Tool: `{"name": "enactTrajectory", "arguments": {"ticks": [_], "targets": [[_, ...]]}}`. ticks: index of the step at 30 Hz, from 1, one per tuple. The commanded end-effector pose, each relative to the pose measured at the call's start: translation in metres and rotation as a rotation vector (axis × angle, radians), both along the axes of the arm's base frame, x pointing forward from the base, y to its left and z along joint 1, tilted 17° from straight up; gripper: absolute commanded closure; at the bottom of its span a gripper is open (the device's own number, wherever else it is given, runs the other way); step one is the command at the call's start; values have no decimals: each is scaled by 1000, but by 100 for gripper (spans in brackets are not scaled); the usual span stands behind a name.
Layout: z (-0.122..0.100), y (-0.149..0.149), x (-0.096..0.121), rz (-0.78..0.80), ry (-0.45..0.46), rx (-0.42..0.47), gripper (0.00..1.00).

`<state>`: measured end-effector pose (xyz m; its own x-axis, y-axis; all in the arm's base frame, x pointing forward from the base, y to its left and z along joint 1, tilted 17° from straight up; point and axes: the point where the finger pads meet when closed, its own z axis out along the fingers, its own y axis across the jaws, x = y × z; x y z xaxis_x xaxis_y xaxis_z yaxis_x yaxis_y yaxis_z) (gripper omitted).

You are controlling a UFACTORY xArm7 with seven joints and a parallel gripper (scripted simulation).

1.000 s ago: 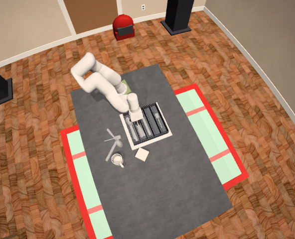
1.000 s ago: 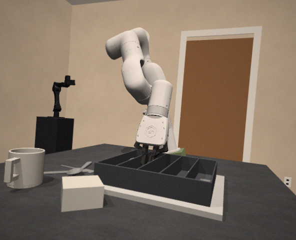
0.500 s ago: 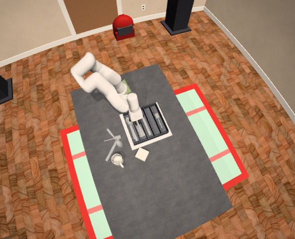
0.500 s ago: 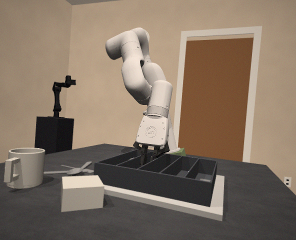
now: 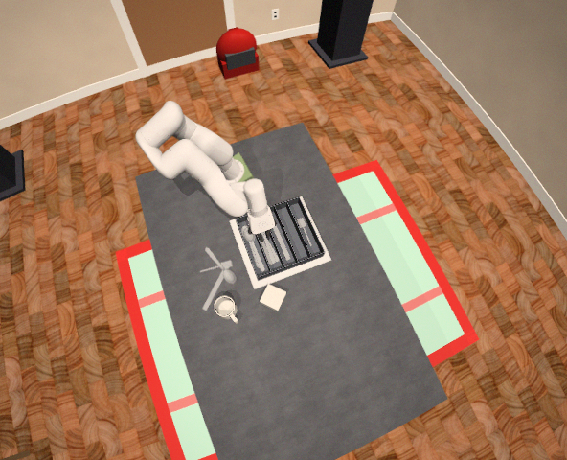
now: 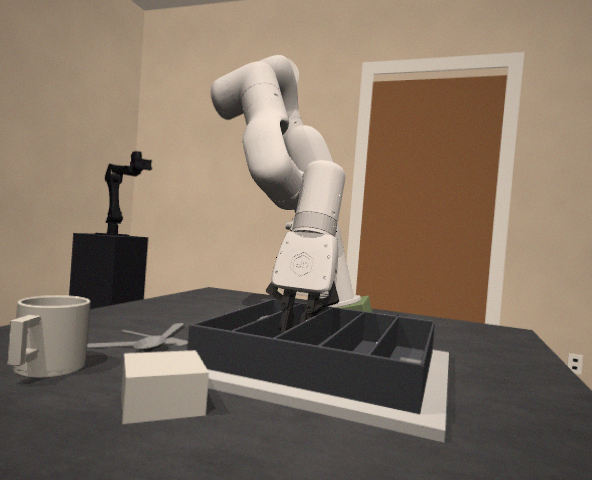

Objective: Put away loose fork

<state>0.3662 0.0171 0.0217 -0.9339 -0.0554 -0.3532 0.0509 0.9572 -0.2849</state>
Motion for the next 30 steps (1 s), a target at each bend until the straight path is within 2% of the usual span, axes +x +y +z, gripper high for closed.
{"name": "enactTrajectory", "arguments": {"ticks": [1, 14, 30], "targets": [[1, 1, 1, 2, -3, 0, 76], [4, 2, 1, 2, -3, 0, 76], [36, 11, 1, 2, -3, 0, 76]]}}
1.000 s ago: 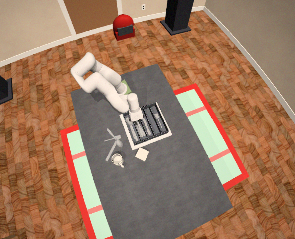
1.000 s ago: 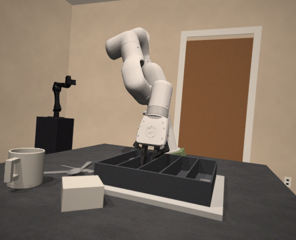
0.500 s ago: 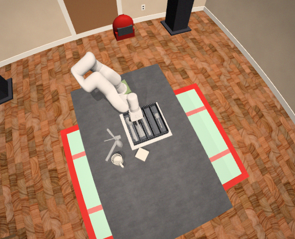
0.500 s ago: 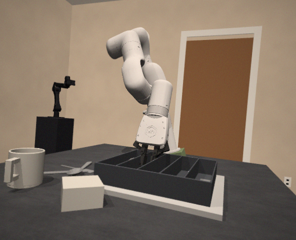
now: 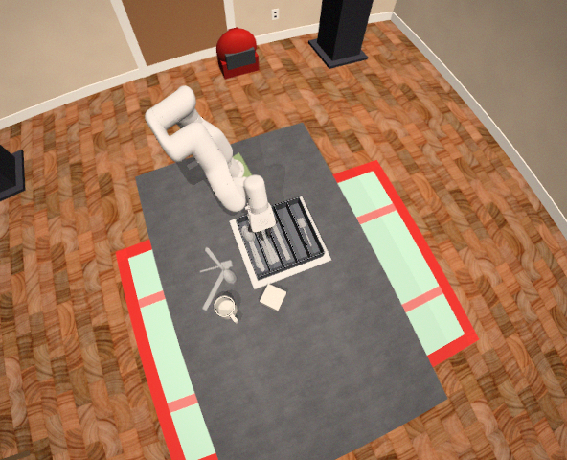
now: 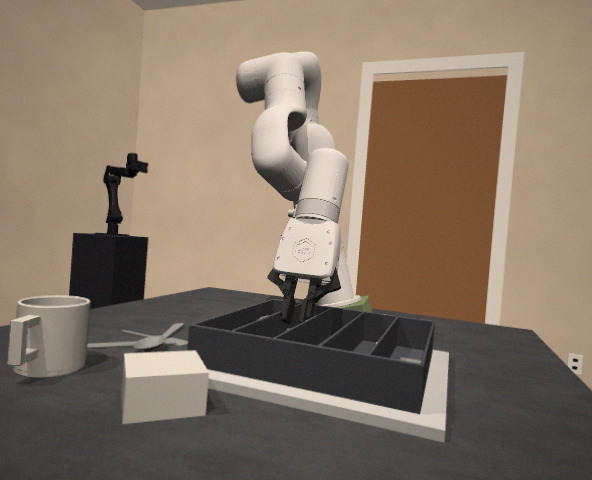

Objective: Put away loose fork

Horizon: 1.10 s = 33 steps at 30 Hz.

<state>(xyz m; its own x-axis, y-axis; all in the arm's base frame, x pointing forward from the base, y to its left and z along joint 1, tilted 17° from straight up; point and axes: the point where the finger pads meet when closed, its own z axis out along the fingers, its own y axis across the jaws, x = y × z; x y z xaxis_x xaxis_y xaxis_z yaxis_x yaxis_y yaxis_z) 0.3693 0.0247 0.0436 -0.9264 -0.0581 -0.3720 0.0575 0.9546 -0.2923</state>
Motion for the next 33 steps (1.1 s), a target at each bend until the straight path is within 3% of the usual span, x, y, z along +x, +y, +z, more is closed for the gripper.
{"name": "enactTrajectory", "arguments": {"ticks": [1, 22, 31, 32, 33], "targets": [[17, 4, -2, 2, 18, 9, 76], [83, 24, -3, 2, 18, 9, 76], [89, 26, -3, 2, 18, 9, 76], [89, 26, -3, 2, 18, 9, 0], [89, 26, -3, 2, 18, 9, 0]]}}
